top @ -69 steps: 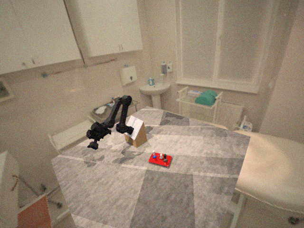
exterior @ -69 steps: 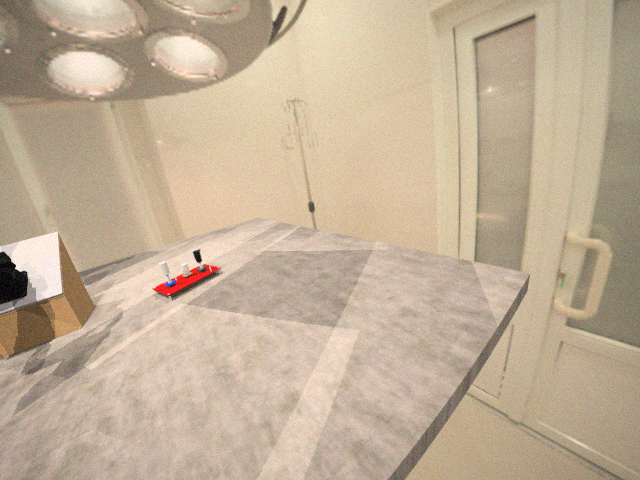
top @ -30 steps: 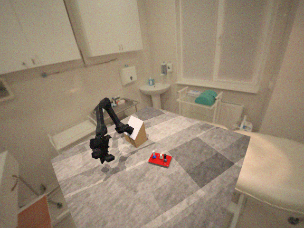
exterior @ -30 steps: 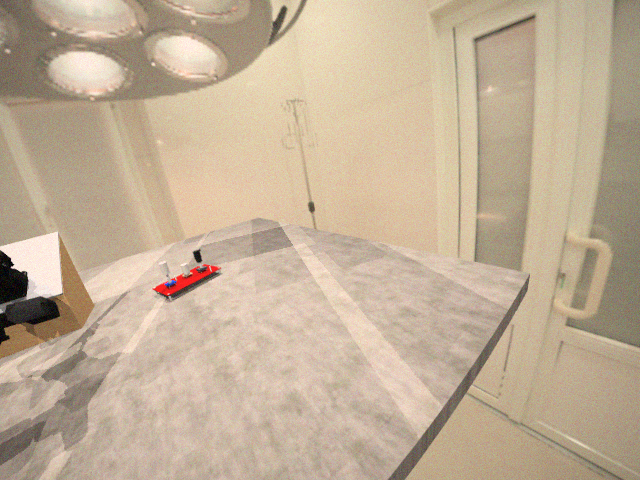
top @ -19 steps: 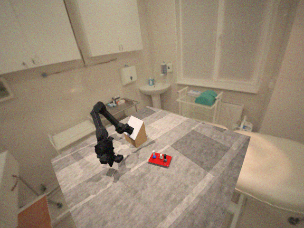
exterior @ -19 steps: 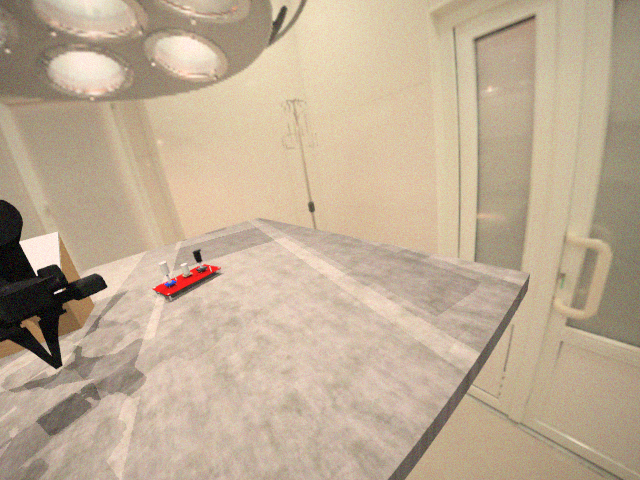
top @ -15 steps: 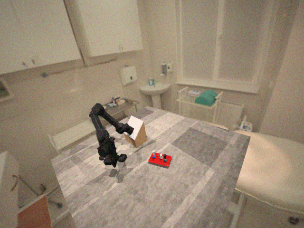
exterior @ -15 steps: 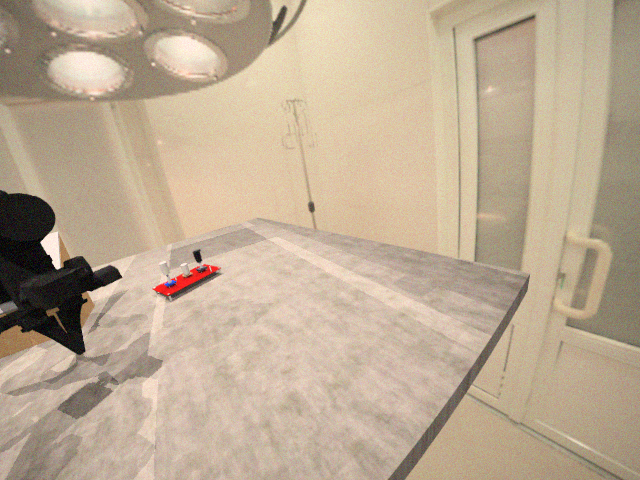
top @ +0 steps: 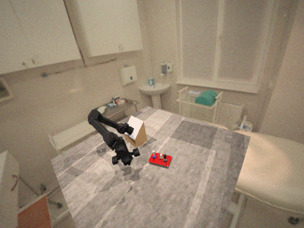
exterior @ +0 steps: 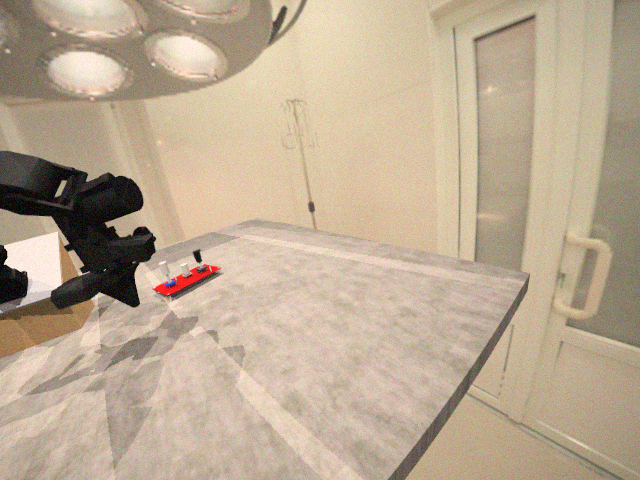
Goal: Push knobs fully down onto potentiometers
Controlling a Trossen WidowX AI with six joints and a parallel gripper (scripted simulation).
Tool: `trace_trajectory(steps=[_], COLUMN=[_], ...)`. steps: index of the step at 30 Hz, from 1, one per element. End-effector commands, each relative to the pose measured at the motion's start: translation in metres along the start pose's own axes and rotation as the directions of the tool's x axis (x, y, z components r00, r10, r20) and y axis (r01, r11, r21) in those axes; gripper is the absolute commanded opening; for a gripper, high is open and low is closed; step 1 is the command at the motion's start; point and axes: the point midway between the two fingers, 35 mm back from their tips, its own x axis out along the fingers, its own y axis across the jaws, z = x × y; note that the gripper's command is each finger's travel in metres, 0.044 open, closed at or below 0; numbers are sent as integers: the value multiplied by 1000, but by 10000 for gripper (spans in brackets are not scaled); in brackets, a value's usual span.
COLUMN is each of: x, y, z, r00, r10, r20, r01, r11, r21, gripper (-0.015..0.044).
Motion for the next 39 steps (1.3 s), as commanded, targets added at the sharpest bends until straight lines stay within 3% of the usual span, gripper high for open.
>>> trace_trajectory(steps=[1,13,26,30,39], x=[-2,-18,-43,-50,-31], y=[22,106,183,201,200], z=[3,0,-24,-33,-35], r00=[1000,994,991,990,990], r10=[15,45,-38,-67,-70], r20=[-26,-99,-128,-120,-119], r01=[-18,-88,-81,-70,-68], r11=[994,869,595,507,503], r21=[-112,-486,-800,-859,-862], gripper=[0,0,0,0,0])
